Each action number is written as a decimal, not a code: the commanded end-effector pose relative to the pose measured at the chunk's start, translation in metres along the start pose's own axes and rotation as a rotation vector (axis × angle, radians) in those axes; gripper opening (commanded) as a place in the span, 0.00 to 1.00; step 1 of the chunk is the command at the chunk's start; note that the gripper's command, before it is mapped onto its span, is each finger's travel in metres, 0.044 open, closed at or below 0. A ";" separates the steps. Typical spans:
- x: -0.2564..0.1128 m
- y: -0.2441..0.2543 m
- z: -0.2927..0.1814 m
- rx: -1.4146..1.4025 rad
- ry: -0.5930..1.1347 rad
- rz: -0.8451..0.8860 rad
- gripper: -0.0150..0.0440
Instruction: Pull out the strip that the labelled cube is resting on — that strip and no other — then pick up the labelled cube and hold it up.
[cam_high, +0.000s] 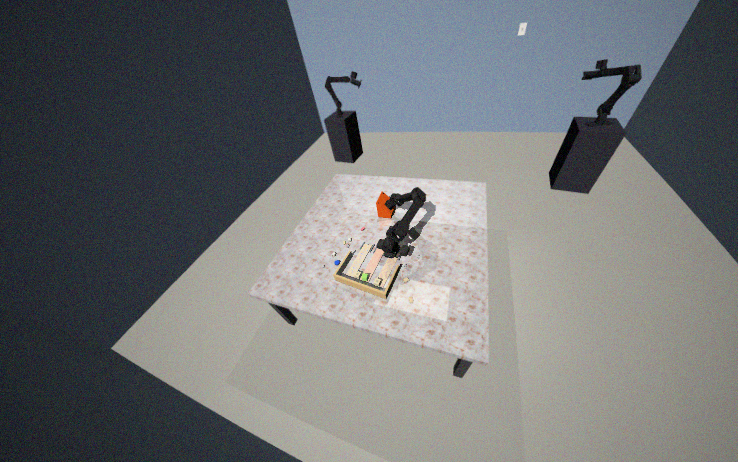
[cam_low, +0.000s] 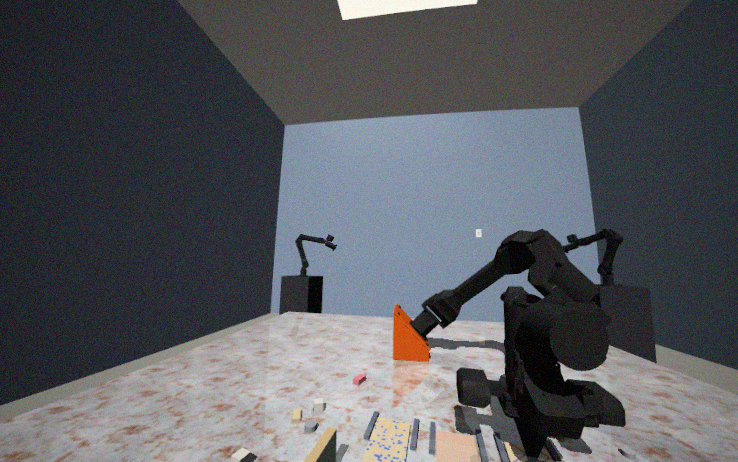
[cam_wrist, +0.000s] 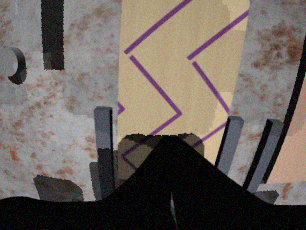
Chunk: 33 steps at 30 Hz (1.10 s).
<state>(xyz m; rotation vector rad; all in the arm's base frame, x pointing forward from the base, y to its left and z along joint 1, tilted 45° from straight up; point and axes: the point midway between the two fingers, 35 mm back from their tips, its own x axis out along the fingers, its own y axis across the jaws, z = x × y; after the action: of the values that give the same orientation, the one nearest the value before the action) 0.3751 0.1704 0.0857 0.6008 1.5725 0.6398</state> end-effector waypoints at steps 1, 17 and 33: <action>0.001 0.000 0.000 0.002 0.000 0.001 0.25; 0.002 0.000 0.000 0.002 0.000 0.001 0.25; 0.004 0.000 0.001 0.002 0.000 0.001 0.25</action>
<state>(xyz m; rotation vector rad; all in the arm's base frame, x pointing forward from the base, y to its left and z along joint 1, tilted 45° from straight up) 0.3759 0.1707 0.0842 0.6048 1.5717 0.6360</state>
